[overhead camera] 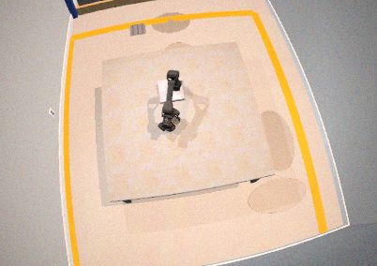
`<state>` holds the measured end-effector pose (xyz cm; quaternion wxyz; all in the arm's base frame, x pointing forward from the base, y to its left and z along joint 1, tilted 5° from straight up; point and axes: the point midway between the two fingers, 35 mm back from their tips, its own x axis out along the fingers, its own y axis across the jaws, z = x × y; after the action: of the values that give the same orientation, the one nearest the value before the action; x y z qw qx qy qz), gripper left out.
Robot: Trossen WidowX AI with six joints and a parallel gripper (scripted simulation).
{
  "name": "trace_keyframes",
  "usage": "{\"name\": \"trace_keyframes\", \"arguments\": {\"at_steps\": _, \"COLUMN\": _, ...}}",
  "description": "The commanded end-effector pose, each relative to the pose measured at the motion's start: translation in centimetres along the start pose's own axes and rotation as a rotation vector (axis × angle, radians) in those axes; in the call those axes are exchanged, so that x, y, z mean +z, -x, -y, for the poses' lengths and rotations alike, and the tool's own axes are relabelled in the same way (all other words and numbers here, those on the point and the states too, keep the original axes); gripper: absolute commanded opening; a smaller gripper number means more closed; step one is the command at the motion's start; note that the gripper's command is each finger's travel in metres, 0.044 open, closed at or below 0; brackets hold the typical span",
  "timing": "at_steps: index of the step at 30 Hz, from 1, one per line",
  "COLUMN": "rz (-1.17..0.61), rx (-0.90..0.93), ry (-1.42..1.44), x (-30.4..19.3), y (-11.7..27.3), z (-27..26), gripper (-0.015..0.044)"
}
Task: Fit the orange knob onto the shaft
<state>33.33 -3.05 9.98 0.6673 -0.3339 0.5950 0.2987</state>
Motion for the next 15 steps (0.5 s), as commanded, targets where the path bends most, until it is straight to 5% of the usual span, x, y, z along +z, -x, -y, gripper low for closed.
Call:
{"name": "trace_keyframes", "arguments": {"at_steps": 1, "rz": 0.007, "rx": -0.003, "ry": 0.005, "x": 0.17, "y": -0.12, "z": 0.16, "gripper": 0.0000}}
{"name": "trace_keyframes", "arguments": {"at_steps": 15, "rz": 0.007, "rx": -0.003, "ry": 0.058, "x": 0.09, "y": 0.45, "z": 0.04, "gripper": 0.0000}}
